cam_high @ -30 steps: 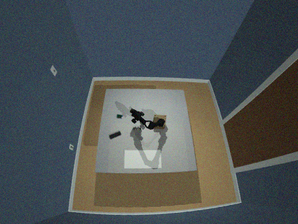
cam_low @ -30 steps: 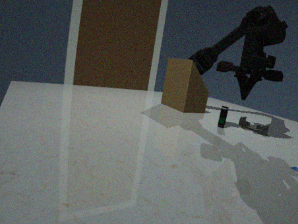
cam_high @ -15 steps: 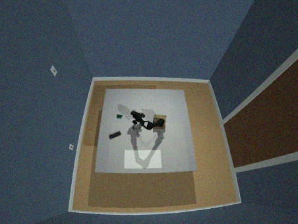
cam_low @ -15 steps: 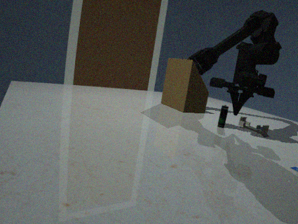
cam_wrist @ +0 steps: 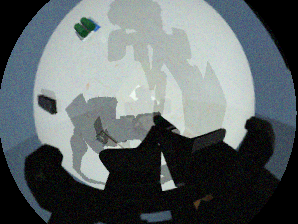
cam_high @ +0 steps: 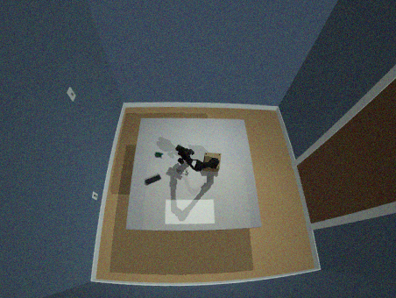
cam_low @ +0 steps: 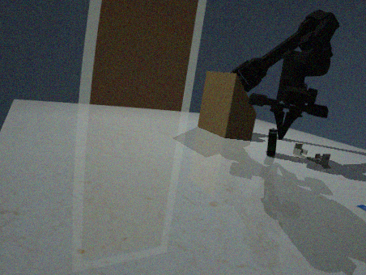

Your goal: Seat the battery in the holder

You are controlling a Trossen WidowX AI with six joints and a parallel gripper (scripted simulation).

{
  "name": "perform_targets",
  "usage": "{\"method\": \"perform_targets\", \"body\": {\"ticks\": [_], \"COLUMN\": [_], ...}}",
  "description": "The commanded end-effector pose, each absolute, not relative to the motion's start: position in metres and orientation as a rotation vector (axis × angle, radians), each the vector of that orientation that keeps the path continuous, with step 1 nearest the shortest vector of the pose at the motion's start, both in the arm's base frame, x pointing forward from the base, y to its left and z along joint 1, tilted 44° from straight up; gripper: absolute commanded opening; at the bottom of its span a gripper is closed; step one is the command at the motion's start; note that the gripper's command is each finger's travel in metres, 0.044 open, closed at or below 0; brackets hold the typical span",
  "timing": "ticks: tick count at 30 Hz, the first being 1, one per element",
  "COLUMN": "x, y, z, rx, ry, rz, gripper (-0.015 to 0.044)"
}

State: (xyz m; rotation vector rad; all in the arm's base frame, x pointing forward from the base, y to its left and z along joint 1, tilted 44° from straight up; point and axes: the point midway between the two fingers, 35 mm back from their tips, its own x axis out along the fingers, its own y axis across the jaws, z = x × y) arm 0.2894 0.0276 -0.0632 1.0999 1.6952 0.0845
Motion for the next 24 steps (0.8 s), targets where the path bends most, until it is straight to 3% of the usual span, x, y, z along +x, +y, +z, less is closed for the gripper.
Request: {"method": "perform_targets", "body": {"ticks": [1, 24], "x": [0.282, 0.263], "y": [0.025, 0.010], "z": [-0.070, -0.084], "rx": [1.097, 1.097], "ry": [1.709, 1.711], "rz": [0.080, 0.081], "gripper": [0.0000, 0.0000]}}
